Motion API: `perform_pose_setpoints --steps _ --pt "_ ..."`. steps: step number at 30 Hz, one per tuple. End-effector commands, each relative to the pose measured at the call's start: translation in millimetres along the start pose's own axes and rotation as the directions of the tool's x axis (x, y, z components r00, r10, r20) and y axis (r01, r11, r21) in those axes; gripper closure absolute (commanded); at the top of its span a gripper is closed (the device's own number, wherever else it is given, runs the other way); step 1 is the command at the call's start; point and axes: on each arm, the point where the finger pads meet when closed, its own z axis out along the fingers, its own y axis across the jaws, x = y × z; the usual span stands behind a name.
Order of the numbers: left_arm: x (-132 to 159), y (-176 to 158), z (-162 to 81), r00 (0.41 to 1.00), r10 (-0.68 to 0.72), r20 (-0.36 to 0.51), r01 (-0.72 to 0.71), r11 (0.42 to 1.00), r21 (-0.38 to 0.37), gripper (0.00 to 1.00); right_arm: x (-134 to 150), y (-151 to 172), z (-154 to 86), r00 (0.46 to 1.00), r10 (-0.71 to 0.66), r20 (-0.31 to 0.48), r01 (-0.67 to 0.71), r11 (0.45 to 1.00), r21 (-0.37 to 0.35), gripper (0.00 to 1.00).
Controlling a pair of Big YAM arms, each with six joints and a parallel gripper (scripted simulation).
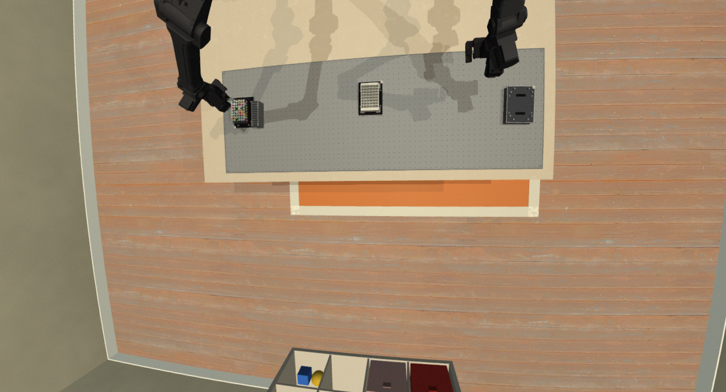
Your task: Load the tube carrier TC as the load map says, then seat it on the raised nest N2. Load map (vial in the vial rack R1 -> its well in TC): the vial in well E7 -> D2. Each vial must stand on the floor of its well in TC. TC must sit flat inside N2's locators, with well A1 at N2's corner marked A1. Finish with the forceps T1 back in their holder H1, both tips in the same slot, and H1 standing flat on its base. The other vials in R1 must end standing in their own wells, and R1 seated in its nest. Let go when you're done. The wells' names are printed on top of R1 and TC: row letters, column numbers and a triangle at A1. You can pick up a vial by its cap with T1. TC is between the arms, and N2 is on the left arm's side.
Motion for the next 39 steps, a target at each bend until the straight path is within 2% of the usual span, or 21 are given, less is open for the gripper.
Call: perform_pose_setpoints --steps 1,39 --pt "-8.1 1.9 -2.4 1.000 0.015 0.016 -0.015 1.000 -0.003 0.00 -7.7 -6.5 14.7 1.000 -0.007 0.008 0.007 1.000 -0.007 0.89" --pt "-8.1 1.9 -2.4 1.000 0.015 0.016 -0.015 1.000 -0.003 0.00 -7.7 -3.7 24.6 1.000 -0.004 0.007 0.004 1.000 -0.013 0.89"
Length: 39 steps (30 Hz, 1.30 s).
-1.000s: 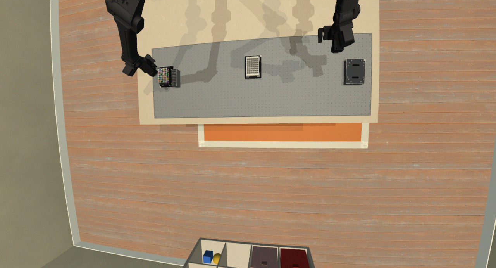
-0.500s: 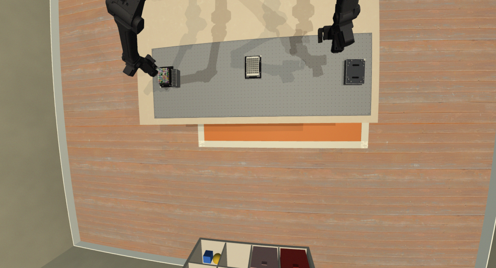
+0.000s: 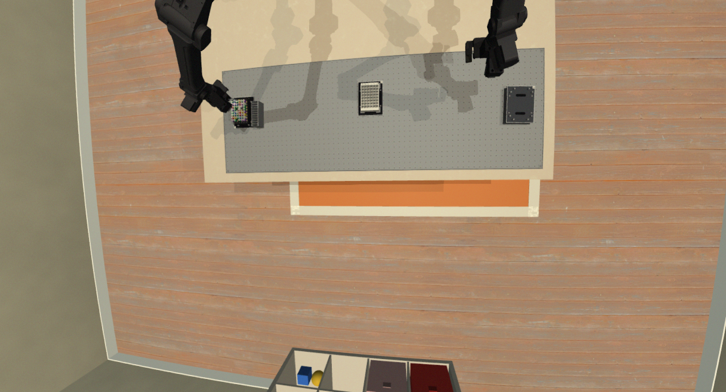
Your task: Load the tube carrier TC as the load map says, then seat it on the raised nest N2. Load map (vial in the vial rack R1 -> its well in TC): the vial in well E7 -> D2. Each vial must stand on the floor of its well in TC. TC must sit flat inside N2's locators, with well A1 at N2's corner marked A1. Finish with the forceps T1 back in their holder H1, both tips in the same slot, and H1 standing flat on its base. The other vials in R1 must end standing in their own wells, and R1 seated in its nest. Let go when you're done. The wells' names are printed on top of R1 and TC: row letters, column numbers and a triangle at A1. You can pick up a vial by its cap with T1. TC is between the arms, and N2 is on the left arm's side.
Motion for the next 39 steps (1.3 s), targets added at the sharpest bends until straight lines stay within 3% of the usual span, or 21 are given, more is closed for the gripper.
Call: perform_pose_setpoints --steps 1,39 --pt "-8.1 1.9 -2.4 1.000 0.015 0.016 -0.015 1.000 -0.003 0.00 -7.4 -4.9 16.2 1.000 -0.007 0.008 0.007 1.000 -0.007 0.89" --pt "-8.1 1.9 -2.4 1.000 0.015 0.016 -0.015 1.000 -0.003 0.00 -8.0 -3.0 26.1 1.000 -0.005 0.009 0.005 1.000 -0.013 0.89"
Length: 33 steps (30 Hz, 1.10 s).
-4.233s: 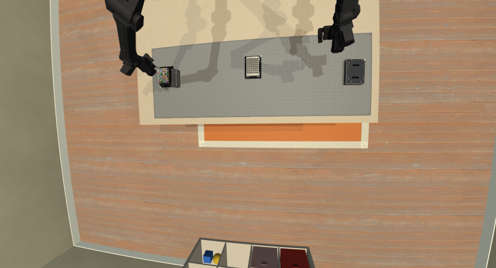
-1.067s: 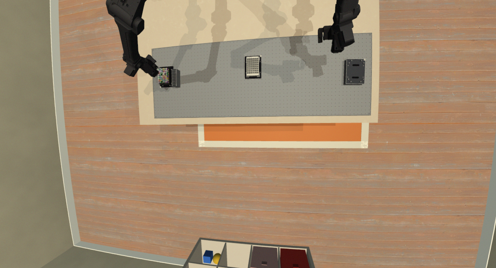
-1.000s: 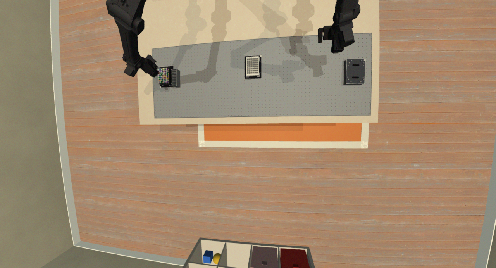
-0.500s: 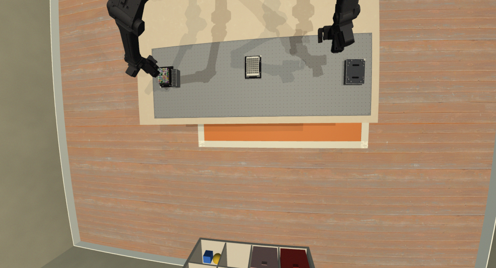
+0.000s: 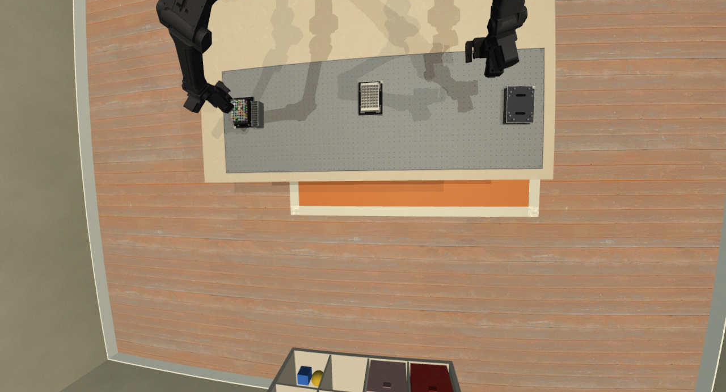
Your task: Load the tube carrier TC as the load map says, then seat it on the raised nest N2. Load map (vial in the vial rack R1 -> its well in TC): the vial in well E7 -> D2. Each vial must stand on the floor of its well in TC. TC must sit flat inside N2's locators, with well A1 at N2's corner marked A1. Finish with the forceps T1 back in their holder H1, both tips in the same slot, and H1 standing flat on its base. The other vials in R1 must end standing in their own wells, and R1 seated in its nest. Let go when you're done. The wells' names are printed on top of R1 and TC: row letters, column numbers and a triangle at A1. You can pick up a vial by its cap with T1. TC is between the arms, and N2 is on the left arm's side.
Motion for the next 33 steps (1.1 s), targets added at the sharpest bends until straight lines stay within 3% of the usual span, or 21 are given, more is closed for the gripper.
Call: perform_pose_setpoints --steps 1,33 --pt "-8.1 1.9 -2.4 1.000 0.015 0.016 -0.015 1.000 -0.003 0.00 -7.3 -2.5 13.8 1.000 -0.002 0.009 0.002 1.000 -0.016 0.89" --pt "-8.1 1.9 -2.4 1.000 0.015 0.016 -0.015 1.000 -0.003 0.00 -7.4 -1.4 13.8 1.000 0.000 0.009 0.001 1.000 -0.020 0.91"
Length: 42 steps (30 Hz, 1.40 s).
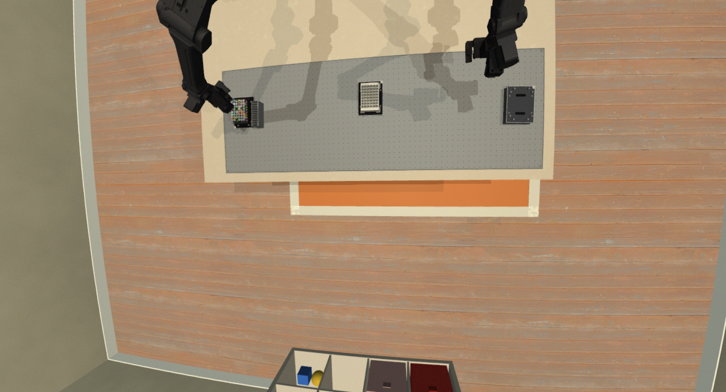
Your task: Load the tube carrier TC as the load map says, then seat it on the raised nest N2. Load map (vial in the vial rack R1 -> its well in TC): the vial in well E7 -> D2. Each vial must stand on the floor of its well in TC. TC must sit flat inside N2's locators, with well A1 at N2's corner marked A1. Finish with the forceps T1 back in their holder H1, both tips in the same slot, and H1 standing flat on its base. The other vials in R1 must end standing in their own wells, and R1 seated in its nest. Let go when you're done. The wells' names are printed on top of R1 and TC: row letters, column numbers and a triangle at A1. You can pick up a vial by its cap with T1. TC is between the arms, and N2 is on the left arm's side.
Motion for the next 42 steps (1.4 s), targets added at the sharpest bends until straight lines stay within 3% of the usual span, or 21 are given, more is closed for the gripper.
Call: perform_pose_setpoints --steps 1,16,18,20,27,39,40,42 --pt "-8.1 1.9 -2.4 1.000 0.015 0.016 -0.015 1.000 -0.003 0.00 -7.4 -1.5 13.8 1.000 -0.001 0.010 0.001 1.000 -0.019 0.91" --pt "-8.1 1.9 -2.4 1.000 0.015 0.016 -0.015 1.000 -0.003 0.00 -3.9 2.7 11.7 1.000 -0.006 0.006 0.006 1.000 -0.023 0.91" --pt "-8.1 1.9 -2.4 1.000 0.015 0.016 -0.015 1.000 -0.003 0.00 7.0 5.0 6.5 1.000 0.001 -0.002 -0.001 1.000 -0.020 0.91" --pt "-8.1 1.9 -2.4 1.000 0.015 0.016 -0.015 1.000 -0.003 0.00 9.4 -3.4 -14.3 1.000 0.000 -0.009 0.000 1.000 0.014 0.91" --pt "-8.1 1.9 -2.4 1.000 0.015 0.016 -0.015 1.000 -0.003 0.00 4.5 -17.8 -29.0 1.000 -0.024 0.004 0.024 0.998 0.063 0.91" --pt "-8.1 1.9 -2.4 1.000 0.015 0.016 -0.015 1.000 -0.003 0.00 7.1 -5.4 -46.4 1.000 -0.005 0.002 0.005 1.000 0.023 0.91" --pt "-8.1 1.9 -2.4 1.000 0.015 0.016 -0.015 1.000 -0.003 0.00 -3.9 -7.5 -45.7 1.000 -0.020 0.011 0.020 1.000 0.018 0.91" --pt "-8.1 1.9 -2.4 1.000 0.015 0.016 -0.015 1.000 -0.003 0.00 5.7 -6.4 -51.2 1.000 -0.007 -0.004 0.007 1.000 0.020 0.91"
